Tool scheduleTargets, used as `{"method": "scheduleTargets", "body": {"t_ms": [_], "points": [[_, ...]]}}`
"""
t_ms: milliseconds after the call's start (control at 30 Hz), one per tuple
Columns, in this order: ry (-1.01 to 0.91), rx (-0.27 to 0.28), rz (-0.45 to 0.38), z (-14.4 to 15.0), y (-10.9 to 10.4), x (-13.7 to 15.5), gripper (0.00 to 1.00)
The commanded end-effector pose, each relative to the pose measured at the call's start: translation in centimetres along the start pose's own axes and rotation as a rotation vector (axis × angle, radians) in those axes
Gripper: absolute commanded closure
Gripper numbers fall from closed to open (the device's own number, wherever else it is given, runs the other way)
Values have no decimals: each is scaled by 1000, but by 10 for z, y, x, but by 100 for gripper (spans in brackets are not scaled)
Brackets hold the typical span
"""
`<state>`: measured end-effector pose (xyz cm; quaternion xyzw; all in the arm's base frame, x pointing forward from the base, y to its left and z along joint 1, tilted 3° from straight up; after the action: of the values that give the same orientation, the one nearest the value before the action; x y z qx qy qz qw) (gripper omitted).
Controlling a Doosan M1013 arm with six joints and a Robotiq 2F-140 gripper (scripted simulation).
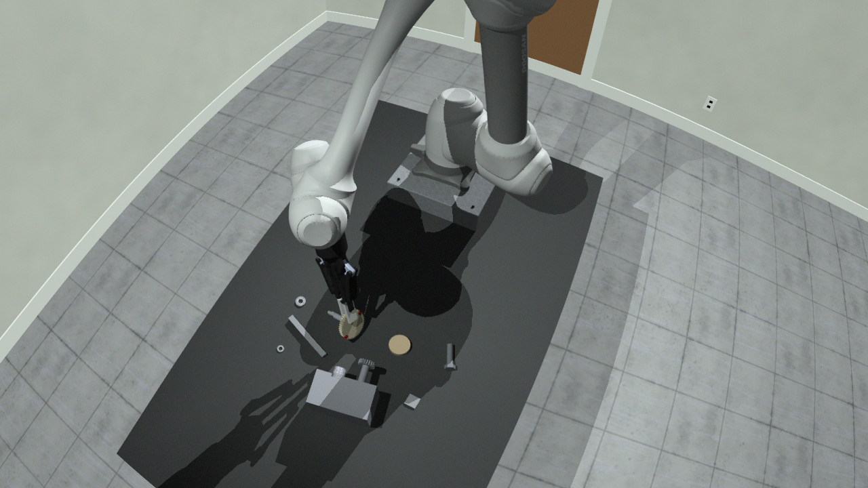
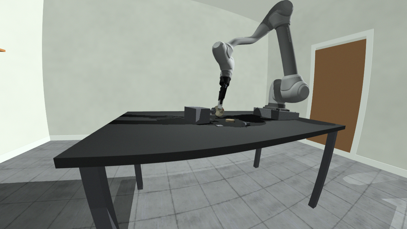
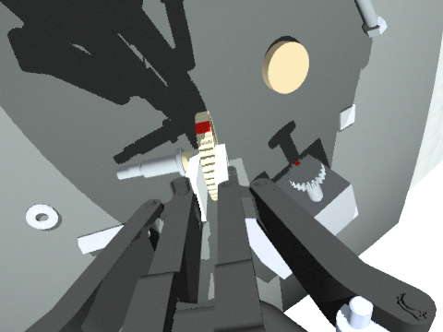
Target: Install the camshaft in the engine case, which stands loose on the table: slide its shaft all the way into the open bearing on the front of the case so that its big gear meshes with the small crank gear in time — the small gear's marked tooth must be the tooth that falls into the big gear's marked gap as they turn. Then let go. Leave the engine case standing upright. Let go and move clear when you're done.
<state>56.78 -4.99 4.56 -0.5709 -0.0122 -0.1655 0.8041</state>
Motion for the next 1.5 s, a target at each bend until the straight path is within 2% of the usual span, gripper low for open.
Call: {"method": "scheduleTargets", "body": {"t_ms": [0, 700, 1467], "points": [[0, 0, 0, 3, -9, 3, 95], [0, 0, 0, 20, -50, 15, 95], [0, 0, 0, 21, -53, 15, 95]]}}
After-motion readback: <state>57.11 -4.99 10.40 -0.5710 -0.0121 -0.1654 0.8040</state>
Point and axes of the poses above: the point where the finger pads meet when closed, its own y axis out along the fingers, its own z axis across the jaws, x = y × z, the point moved 5 cm from there along -y, back along the fingers, and after that the axes turned 2 degrees about -y, right-handed, at the moved point
